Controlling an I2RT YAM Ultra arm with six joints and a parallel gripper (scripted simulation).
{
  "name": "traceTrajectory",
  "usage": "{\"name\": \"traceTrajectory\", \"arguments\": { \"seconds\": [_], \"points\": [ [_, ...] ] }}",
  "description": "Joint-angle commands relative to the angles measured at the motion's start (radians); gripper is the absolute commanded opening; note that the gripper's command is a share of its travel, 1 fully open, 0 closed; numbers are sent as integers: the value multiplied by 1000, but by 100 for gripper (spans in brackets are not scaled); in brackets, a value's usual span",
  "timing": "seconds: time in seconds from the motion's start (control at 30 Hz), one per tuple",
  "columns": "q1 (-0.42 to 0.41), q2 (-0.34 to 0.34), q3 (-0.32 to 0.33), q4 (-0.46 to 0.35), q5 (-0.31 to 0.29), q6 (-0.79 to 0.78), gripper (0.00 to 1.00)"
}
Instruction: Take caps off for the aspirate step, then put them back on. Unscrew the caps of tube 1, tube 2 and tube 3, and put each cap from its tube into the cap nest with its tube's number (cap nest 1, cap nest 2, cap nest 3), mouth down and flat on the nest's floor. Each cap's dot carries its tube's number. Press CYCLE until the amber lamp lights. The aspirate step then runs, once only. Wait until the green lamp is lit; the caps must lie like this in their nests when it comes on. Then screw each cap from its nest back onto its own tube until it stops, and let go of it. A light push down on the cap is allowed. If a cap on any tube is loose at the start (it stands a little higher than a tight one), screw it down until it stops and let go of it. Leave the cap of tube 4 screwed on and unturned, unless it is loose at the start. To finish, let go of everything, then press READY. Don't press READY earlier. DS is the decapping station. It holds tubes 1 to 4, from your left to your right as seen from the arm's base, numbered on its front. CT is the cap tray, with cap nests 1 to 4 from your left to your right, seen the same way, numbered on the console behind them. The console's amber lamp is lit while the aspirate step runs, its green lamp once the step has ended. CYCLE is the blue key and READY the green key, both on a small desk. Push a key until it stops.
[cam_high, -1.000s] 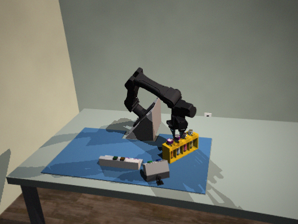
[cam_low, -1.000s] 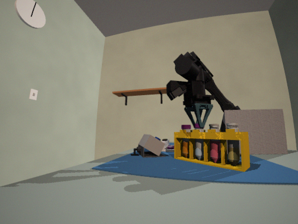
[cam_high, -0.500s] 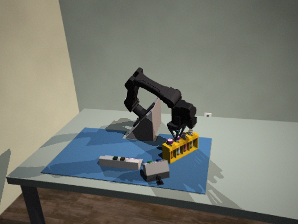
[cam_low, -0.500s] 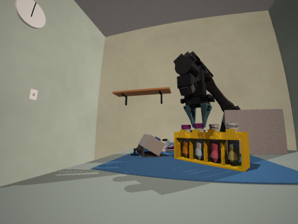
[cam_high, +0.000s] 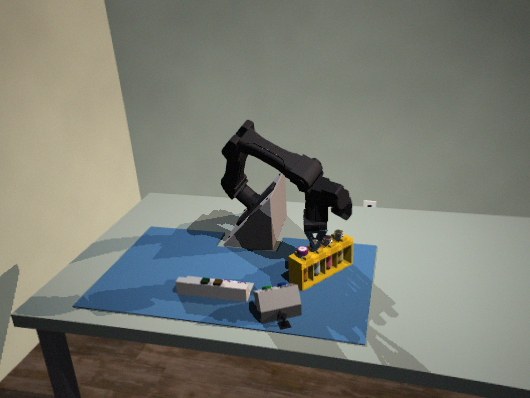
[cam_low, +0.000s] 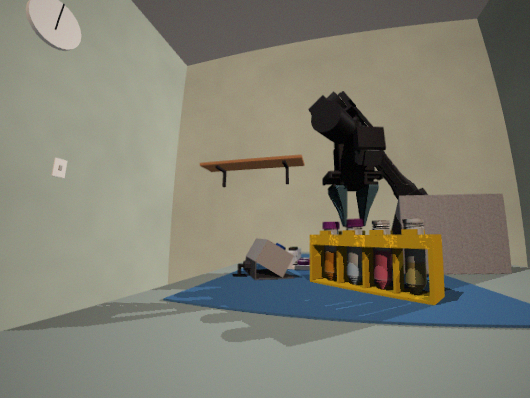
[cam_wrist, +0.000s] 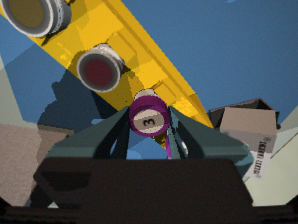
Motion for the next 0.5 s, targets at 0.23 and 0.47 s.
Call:
{"name": "traceTrajectory", "arguments": {
  "seconds": [0.23,0.47],
  "points": [
    [13,-7,10,0,5,-511,0],
    [13,-8,10,0,5,-861,0]
  ]
}}
